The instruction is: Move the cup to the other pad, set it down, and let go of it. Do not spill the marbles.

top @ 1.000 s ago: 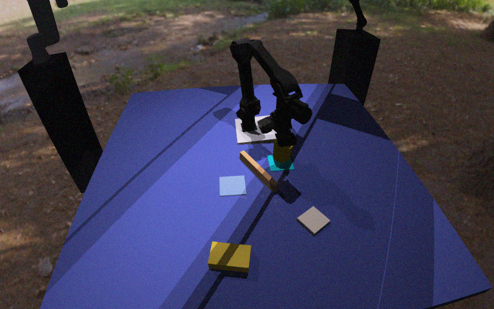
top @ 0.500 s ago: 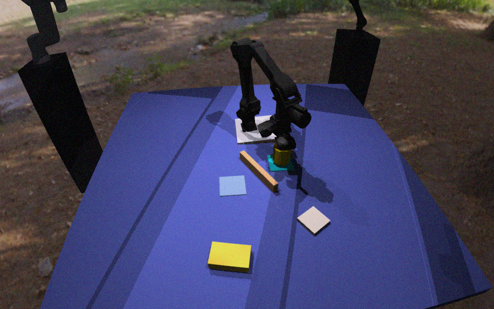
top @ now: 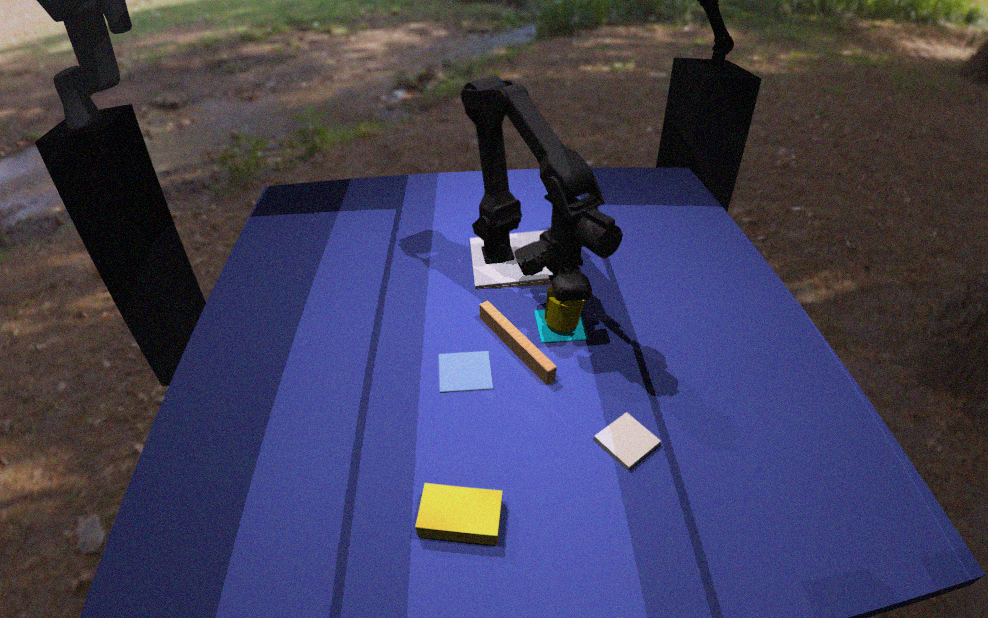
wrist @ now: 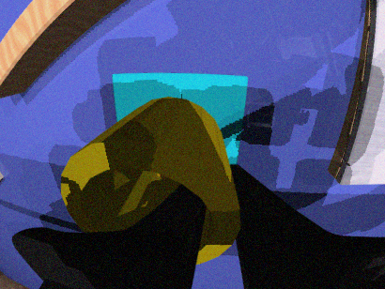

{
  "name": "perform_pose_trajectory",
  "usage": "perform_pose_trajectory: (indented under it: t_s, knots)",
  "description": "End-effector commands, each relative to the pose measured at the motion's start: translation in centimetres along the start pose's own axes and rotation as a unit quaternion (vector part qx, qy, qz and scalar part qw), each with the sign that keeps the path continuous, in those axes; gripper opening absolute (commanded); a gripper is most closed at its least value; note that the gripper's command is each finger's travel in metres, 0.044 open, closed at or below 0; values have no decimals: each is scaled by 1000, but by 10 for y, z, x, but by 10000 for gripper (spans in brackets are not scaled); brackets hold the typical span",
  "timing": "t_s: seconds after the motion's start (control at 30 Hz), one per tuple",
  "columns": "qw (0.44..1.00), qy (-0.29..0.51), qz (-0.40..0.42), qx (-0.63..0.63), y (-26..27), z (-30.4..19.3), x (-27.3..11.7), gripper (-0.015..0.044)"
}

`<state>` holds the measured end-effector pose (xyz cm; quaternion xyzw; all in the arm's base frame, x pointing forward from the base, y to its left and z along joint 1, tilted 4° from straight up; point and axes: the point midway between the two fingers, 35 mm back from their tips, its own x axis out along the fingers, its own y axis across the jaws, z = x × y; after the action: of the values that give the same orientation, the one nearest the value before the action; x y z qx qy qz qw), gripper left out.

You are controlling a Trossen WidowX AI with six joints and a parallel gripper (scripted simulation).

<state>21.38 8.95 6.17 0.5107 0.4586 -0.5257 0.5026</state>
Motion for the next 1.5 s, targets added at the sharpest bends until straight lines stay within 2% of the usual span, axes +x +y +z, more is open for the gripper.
perform_pose_trajectory:
  t_s: [0.0,0.17,1.47]
  knots:
    - [1000,0,0,0,0,0,0,26]
    - [1000,0,0,0,0,0,0,146]
    - [1000,0,-2,0,1,0,-36,146]
